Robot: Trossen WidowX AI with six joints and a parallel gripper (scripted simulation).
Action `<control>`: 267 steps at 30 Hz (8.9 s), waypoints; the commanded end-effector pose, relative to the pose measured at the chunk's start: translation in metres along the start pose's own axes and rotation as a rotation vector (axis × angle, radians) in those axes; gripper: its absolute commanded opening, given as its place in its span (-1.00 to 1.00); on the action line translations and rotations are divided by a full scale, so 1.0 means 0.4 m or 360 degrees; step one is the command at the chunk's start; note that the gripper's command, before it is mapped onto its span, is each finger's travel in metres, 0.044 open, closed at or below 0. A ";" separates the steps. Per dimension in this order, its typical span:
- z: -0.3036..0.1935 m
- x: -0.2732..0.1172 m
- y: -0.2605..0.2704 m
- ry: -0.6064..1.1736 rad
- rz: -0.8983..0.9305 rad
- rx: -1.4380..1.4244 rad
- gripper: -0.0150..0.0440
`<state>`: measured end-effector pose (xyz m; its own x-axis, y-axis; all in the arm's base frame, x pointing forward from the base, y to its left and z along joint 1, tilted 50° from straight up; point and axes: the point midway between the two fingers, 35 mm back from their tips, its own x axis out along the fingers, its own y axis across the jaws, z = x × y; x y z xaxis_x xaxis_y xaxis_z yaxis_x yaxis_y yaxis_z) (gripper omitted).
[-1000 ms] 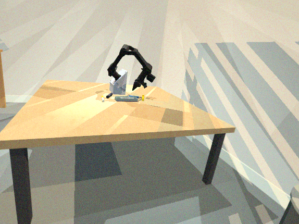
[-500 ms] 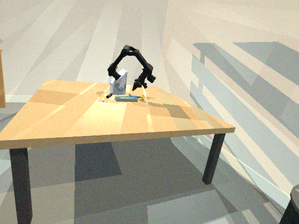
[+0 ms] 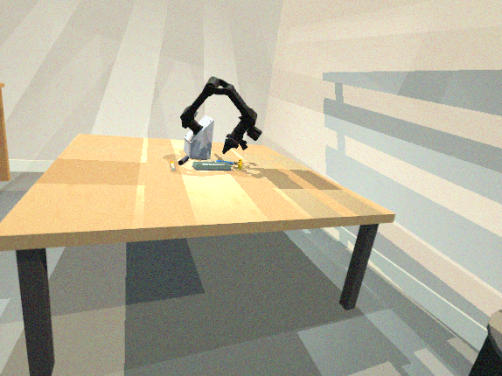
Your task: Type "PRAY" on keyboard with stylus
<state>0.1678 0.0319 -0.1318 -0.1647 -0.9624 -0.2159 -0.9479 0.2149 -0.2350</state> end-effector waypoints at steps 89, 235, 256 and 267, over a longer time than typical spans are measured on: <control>0.058 0.112 0.003 0.0016 -0.0004 -0.0016 0.02; -0.323 0.049 -0.318 -0.2300 -0.0028 0.1117 -0.49; -0.371 0.085 -0.337 -0.2344 -0.0336 0.1254 -0.49; -0.340 0.144 -0.334 -0.2343 -0.0338 0.1255 -0.49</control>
<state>0.2497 -0.0716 0.0223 0.7524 -0.1244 -0.6469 -0.4764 0.5755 -0.6647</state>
